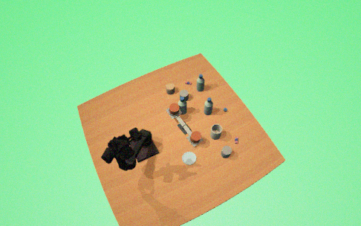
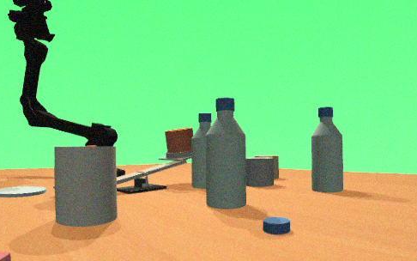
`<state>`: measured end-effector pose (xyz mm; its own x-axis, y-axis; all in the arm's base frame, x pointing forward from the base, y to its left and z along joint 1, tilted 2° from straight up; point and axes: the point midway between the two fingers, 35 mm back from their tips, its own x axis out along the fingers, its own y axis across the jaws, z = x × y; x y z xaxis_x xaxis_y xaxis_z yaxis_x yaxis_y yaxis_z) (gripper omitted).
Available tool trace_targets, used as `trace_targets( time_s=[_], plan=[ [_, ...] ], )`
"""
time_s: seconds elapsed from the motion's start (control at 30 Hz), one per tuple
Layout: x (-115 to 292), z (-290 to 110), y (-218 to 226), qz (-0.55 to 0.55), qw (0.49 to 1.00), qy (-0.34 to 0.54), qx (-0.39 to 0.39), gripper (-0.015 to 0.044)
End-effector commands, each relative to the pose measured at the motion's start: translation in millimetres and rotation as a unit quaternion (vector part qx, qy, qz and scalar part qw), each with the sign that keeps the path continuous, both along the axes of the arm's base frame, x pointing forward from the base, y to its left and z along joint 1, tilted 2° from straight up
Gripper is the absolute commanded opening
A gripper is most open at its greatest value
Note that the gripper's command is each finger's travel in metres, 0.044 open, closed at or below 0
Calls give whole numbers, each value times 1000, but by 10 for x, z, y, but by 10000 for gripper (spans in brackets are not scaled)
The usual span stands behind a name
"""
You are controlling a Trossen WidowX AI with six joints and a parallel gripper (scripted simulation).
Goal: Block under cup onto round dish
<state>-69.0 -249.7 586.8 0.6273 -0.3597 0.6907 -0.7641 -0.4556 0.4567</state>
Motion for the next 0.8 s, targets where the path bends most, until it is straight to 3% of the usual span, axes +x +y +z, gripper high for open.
trace_targets(
  time_s=[0.0,0.37,0.77],
  plan=[
    [77,85,311,-38,997,24,-70,440],
    [254,153,937,-125,964,78,-223,440],
    [594,75,1560,-203,890,141,-383,440]
  ],
)
